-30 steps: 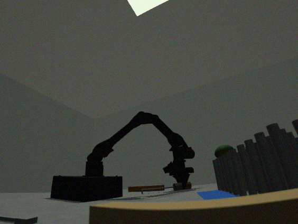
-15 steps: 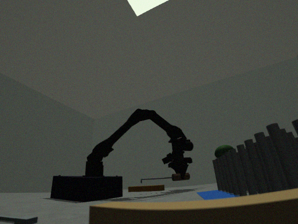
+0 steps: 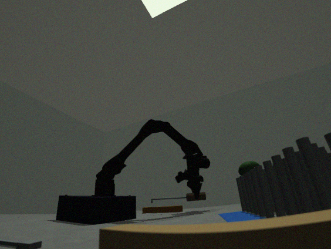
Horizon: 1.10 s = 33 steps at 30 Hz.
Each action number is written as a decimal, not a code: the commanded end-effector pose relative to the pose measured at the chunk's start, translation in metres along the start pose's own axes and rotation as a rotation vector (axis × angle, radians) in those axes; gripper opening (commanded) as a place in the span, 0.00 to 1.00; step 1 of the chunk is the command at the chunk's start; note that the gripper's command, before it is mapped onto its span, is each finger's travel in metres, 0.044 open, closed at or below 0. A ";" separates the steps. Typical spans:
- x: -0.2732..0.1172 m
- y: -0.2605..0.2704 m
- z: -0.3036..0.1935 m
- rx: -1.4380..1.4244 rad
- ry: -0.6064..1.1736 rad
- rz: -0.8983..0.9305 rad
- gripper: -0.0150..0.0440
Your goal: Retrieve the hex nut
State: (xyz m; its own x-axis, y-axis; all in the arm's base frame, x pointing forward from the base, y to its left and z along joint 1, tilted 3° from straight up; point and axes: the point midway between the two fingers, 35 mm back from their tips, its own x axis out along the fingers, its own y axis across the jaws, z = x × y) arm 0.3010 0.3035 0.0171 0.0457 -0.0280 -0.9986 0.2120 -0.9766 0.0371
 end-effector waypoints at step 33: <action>0.032 -0.005 0.014 0.217 0.008 -0.009 0.25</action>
State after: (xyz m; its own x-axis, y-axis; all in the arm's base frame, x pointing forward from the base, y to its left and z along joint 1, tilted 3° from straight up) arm 0.2874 0.3046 -0.0109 0.0532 -0.0199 -0.9984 -0.0019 -0.9998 0.0199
